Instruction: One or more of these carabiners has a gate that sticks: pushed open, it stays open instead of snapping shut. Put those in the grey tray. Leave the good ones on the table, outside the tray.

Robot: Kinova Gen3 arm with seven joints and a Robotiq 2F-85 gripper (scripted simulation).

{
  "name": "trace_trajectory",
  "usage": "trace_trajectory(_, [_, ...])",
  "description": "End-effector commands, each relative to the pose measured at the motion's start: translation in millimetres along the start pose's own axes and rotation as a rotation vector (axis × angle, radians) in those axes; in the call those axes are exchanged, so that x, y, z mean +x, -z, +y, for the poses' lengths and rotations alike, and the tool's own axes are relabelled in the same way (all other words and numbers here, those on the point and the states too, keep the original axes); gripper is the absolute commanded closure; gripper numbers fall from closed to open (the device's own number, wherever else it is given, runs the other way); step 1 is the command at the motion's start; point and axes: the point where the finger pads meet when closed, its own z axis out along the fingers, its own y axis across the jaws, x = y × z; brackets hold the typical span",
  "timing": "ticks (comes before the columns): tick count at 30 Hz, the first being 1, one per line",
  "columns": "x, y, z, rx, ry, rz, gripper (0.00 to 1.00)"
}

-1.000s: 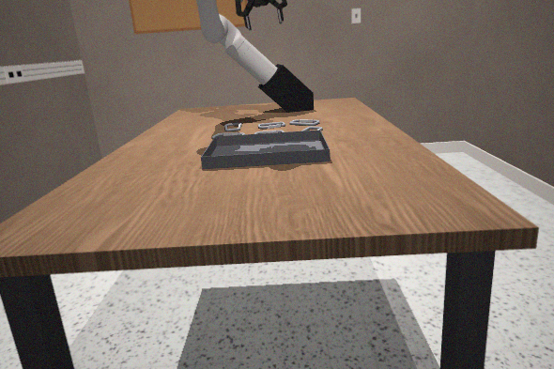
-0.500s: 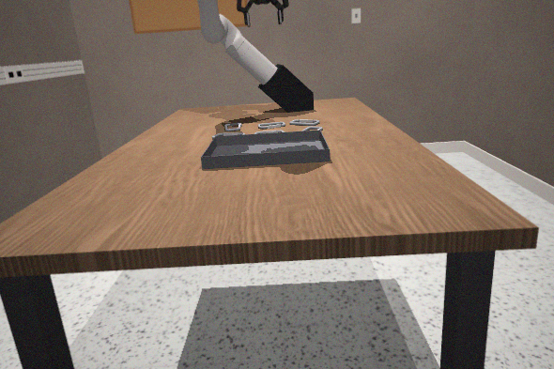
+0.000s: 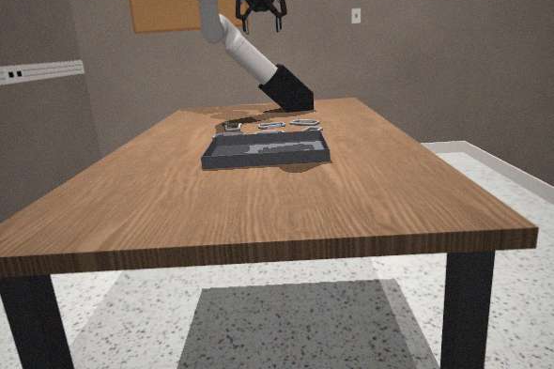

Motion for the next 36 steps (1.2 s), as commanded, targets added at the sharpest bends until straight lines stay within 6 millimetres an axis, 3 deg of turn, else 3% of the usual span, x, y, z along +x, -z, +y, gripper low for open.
trace_trajectory(1, [25, -26, -18, -0.004, 0.000, 0.001, 0.00])
trace_trajectory(10, [25, -26, -18, -0.004, 0.000, 0.001, 0.00])
trace_trajectory(11, [56, -71, -42, 0.000, -0.001, 0.003, 0.00])
trace_trajectory(27, [56, -71, -42, 0.000, -0.001, 0.003, 0.00])
trace_trajectory(28, [88, -114, -66, 0.001, -0.001, 0.003, 0.00])
trace_trajectory(36, [88, -114, -66, 0.001, -0.001, 0.003, 0.00])
